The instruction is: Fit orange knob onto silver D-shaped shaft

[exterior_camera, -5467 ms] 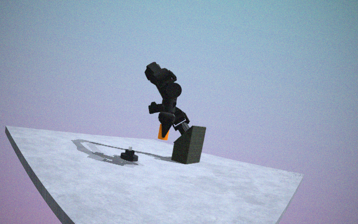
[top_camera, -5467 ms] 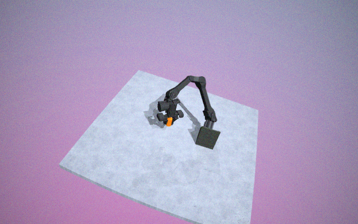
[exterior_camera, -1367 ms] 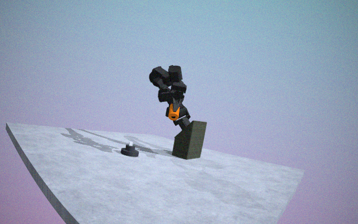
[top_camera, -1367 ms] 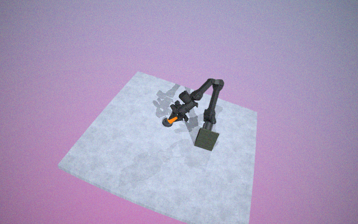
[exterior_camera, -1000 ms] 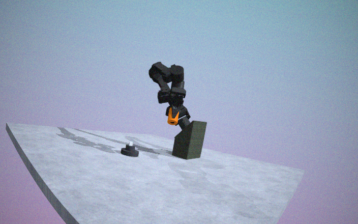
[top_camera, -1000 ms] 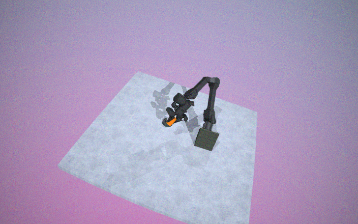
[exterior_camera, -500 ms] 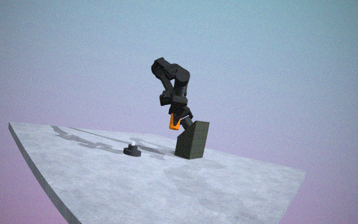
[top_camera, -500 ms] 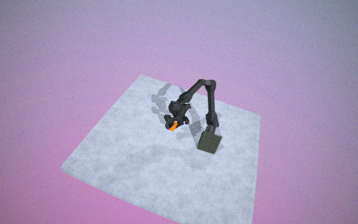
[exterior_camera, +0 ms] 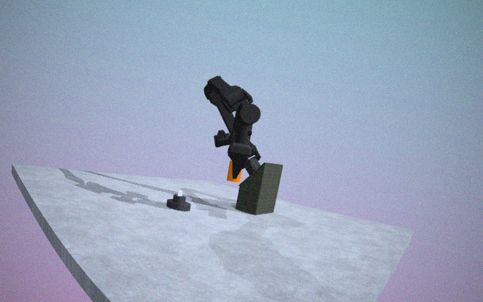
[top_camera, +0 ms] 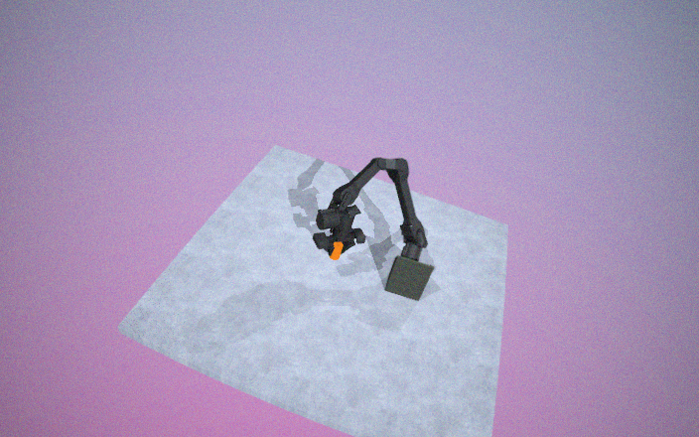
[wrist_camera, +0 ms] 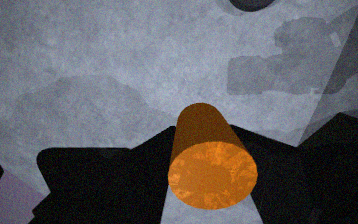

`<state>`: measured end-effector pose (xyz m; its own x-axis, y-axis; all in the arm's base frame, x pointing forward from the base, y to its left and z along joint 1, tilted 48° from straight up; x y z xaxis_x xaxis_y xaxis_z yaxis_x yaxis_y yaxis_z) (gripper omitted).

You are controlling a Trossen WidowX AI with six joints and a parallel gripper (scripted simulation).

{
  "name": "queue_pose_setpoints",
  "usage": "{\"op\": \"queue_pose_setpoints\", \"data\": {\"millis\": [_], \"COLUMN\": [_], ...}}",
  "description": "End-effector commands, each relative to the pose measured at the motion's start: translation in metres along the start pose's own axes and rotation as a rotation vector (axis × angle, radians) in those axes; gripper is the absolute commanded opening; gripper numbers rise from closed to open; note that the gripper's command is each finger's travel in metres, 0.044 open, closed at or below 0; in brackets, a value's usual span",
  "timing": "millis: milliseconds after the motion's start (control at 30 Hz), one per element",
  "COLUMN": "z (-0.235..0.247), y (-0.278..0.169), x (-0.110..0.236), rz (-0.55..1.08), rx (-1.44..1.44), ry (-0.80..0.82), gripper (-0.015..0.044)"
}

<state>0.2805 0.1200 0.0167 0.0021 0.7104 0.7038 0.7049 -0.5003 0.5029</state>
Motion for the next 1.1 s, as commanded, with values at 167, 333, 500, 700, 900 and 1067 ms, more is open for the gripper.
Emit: {"op": "queue_pose_setpoints", "data": {"millis": [167,333,500,700,900,1067], "z": [0.008,0.01,0.011,0.011,0.009,0.009], "y": [0.004,0.006,0.006,0.006,0.004,0.004], "x": [-0.035,-0.065,-0.094,-0.128,-0.136,-0.135], "rz": [-0.001,0.0,0.0,-0.001,-0.001,0.007], "rx": [-0.011,-0.013,-0.015,-0.017,-0.018,-0.024], "ry": [-0.022,-0.03,-0.04,-0.057,-0.061,-0.063], "gripper": [0.0,0.0,0.0,0.0,0.0,0.0053]}}
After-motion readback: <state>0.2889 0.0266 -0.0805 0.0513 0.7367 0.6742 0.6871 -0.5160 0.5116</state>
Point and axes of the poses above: the point midway between the two fingers, 35 mm back from their tips, its own x axis back along the fingers, its own z axis across the jaws, y = z × x, the point moved 8 cm from there along x, back along the fingers, and after that the axes turned 10 degrees about x, right-handed, at the moved point
